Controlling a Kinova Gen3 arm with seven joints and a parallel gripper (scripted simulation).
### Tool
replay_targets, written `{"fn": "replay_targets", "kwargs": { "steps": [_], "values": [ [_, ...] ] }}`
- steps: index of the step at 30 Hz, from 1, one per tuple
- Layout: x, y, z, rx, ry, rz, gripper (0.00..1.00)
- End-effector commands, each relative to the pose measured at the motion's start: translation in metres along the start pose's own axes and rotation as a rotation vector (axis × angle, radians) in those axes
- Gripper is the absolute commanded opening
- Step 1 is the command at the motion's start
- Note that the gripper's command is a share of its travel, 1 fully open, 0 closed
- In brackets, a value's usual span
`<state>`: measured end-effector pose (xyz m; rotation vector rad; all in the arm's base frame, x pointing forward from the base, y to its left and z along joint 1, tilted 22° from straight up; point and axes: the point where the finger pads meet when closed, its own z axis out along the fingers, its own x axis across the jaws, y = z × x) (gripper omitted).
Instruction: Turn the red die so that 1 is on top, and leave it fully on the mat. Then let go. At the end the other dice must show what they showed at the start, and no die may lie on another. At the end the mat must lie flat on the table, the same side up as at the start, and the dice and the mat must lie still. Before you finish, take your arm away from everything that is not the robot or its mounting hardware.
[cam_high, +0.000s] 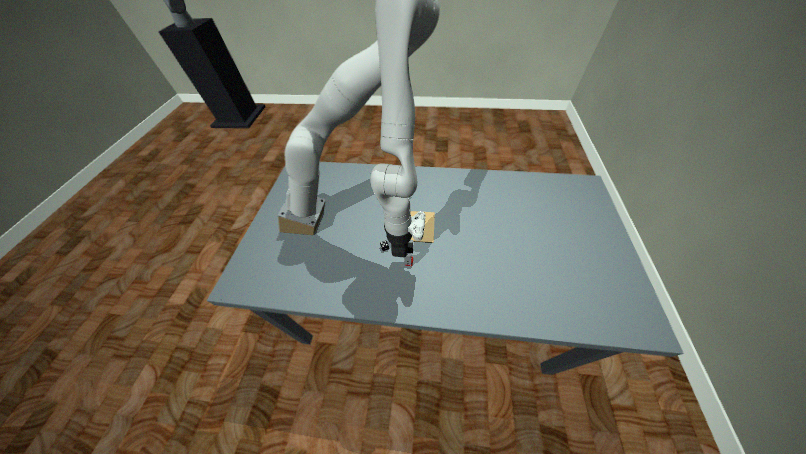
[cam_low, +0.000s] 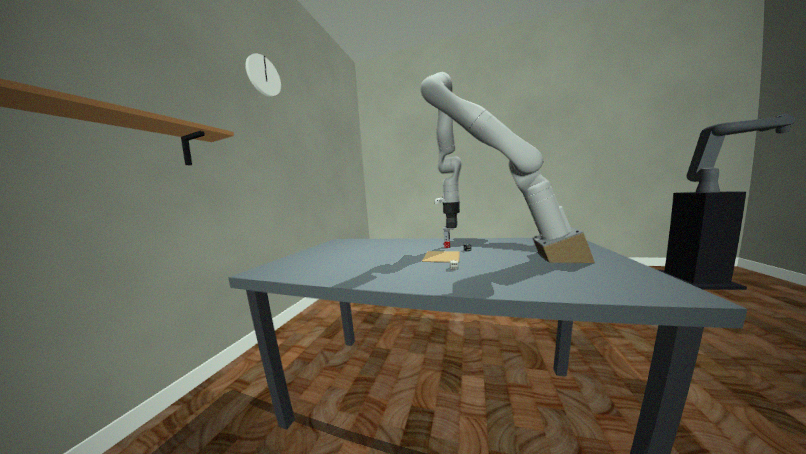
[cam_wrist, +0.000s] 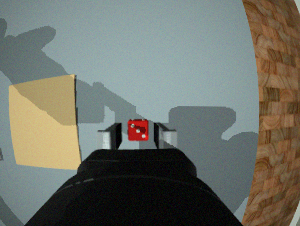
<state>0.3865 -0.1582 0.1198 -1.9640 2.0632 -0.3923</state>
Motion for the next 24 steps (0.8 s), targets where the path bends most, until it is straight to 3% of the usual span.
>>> {"fn": "replay_targets", "kwargs": {
  "steps": [1, 11, 24],
  "values": [
    [0.001, 0.002, 0.001, -0.003, 0.003, 0.0, 0.79],
    [0.001, 0.002, 0.004, -0.003, 0.003, 0.0, 0.79],
    [0.001, 0.002, 0.022, -0.003, 0.003, 0.0, 0.79]
  ]
}}
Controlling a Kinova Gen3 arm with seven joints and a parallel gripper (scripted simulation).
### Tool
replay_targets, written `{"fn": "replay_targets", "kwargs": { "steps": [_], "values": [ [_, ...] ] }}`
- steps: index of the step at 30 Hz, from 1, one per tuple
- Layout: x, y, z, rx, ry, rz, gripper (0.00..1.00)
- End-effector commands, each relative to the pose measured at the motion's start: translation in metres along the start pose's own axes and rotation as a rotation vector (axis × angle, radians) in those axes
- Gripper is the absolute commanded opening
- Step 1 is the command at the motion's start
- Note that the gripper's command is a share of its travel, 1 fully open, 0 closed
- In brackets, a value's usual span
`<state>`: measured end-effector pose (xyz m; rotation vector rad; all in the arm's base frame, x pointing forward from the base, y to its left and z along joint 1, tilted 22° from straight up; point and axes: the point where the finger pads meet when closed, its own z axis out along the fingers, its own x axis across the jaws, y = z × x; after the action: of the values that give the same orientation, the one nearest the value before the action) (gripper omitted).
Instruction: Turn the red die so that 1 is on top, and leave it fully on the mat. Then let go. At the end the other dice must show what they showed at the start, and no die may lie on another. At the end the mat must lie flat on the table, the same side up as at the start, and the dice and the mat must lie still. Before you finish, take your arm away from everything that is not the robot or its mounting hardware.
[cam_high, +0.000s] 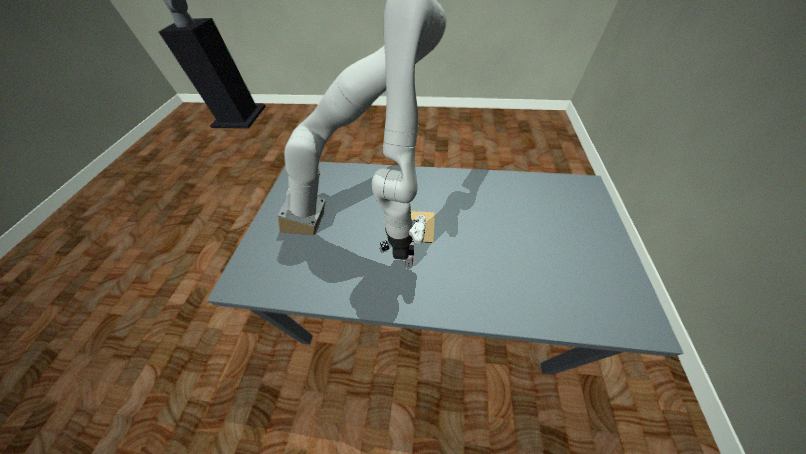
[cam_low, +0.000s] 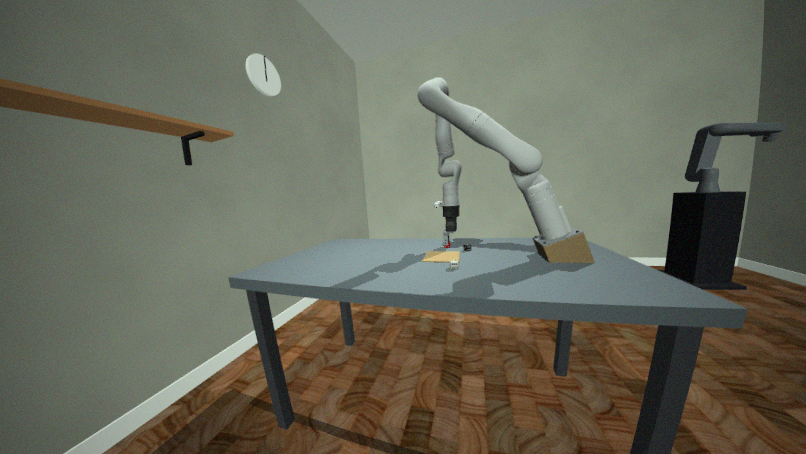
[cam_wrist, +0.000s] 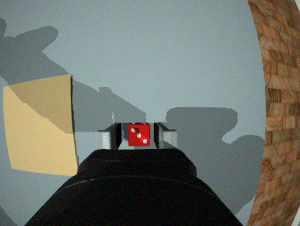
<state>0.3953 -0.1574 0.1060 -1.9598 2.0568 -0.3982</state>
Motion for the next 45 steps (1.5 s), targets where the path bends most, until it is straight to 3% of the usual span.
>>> {"fn": "replay_targets", "kwargs": {
  "steps": [1, 9, 45],
  "values": [
    [0.0021, 0.0053, 0.0076, -0.011, 0.005, 0.0, 0.79],
    [0.0021, 0.0054, 0.0155, -0.011, 0.005, 0.0, 0.79],
    [0.0021, 0.0054, 0.0158, -0.011, 0.005, 0.0, 0.79]
  ]
}}
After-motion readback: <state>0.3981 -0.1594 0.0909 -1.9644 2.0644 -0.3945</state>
